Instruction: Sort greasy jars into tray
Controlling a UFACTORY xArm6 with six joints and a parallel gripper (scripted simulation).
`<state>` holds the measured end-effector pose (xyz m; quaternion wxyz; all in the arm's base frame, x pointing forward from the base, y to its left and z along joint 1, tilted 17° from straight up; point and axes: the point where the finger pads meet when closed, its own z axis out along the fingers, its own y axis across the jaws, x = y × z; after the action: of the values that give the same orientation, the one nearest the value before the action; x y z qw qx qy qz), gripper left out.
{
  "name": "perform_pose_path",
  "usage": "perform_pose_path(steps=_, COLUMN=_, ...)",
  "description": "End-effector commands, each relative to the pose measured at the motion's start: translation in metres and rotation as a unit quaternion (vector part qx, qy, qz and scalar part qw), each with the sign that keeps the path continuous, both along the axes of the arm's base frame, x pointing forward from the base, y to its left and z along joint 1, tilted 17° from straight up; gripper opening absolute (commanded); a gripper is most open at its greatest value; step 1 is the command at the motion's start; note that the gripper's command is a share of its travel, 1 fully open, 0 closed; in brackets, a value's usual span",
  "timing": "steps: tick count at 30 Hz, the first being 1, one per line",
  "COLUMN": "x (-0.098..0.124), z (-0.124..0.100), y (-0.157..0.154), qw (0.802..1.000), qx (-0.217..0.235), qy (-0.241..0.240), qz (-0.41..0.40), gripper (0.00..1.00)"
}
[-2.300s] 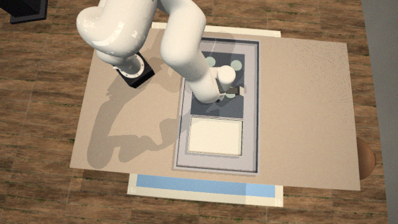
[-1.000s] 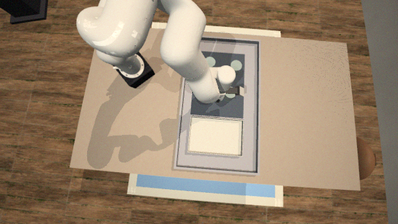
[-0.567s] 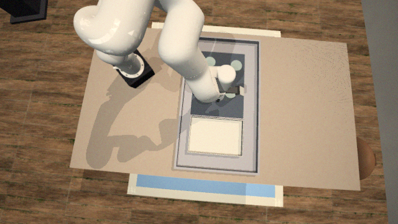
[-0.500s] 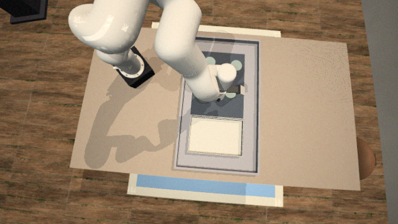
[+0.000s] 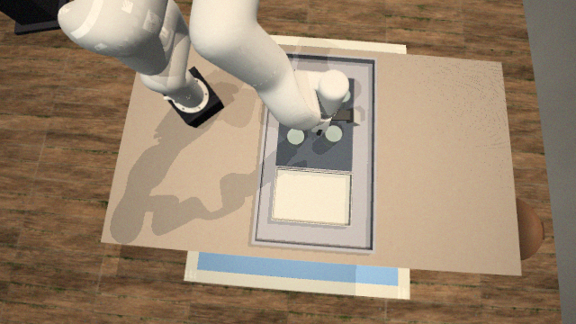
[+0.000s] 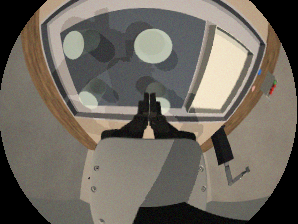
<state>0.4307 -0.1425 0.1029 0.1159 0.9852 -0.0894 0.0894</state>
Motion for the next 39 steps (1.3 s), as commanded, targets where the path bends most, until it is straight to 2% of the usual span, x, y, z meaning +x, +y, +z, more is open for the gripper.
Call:
perform_pose_path(steps=1, x=0.011, z=-0.006, y=0.038, qw=1.0, qx=-0.002, qy=-0.002, qz=0.0, gripper=0.0)
perform_pose_path(steps=8, x=0.024, z=-0.017, y=0.092, qw=1.0, qx=-0.002, qy=-0.002, qz=0.0, gripper=0.0)
perform_pose_path(steps=10, x=0.024, z=-0.017, y=0.092, qw=1.0, qx=-0.002, qy=-0.002, qz=0.0, gripper=0.0)
perform_pose_path(steps=19, x=0.041, z=-0.032, y=0.161, qw=1.0, qx=-0.002, qy=-0.002, qz=0.0, gripper=0.0)
perform_pose_path(steps=22, x=0.041, z=-0.032, y=0.161, qw=1.0, qx=-0.002, qy=-0.002, qz=0.0, gripper=0.0)
perform_pose_path(steps=25, x=0.043, z=-0.046, y=0.158, qw=1.0, qx=-0.002, qy=-0.002, qz=0.0, gripper=0.0)
perform_pose_path(steps=27, x=0.043, z=-0.046, y=0.158, qw=1.0, qx=-0.002, qy=-0.002, qz=0.0, gripper=0.0)
perform_pose_path(steps=39, x=0.052, z=-0.101, y=0.144, qw=1.0, qx=-0.002, qy=-0.002, qz=0.0, gripper=0.0)
